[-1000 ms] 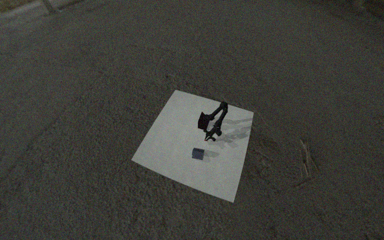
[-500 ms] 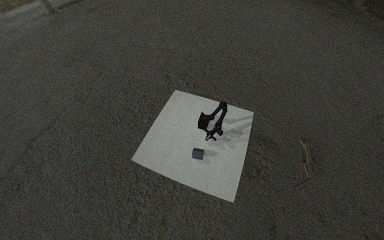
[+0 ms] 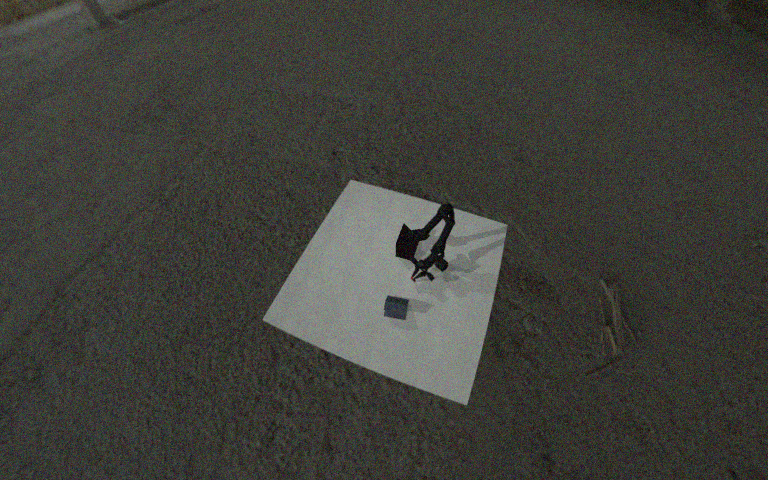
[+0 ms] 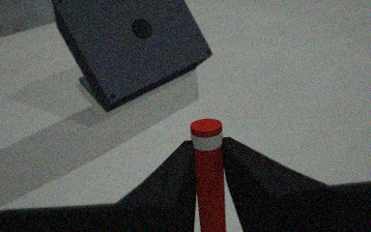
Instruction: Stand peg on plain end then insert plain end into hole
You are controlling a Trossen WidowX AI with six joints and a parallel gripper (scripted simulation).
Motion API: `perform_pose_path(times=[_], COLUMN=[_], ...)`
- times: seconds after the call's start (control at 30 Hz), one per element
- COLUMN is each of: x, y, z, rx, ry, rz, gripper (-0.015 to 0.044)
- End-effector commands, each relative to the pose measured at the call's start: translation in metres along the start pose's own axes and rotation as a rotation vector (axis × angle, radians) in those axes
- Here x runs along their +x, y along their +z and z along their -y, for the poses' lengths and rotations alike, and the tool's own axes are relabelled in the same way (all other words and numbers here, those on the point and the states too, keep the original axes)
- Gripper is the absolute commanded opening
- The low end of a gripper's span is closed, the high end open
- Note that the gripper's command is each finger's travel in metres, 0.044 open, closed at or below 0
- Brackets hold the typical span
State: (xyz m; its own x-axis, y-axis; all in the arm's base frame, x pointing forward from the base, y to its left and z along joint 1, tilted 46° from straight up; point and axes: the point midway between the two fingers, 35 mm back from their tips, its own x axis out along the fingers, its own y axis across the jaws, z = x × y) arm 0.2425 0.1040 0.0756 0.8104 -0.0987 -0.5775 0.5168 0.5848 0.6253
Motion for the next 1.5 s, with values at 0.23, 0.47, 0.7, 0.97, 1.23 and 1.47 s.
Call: perform_pose_path(times=[0.23,0.47,0.7,0.97,1.23,1.47], x=[-0.006,-0.01,-0.012,-0.011,-0.011,-0.013], y=[-0.003,-0.006,-0.007,-0.009,-0.012,-0.012], z=[0.001,0.001,0.001,0.002,0.003,0.003], rx=[0.003,0.003,0.003,0.001,-0.01,-0.015], ry=[-0.004,-0.004,-0.004,-0.005,-0.008,-0.007], rz=[0.098,0.159,0.17,0.169,0.166,0.17], gripper=[0.0051,0.0051,0.0051,0.0051,0.0051,0.0051])
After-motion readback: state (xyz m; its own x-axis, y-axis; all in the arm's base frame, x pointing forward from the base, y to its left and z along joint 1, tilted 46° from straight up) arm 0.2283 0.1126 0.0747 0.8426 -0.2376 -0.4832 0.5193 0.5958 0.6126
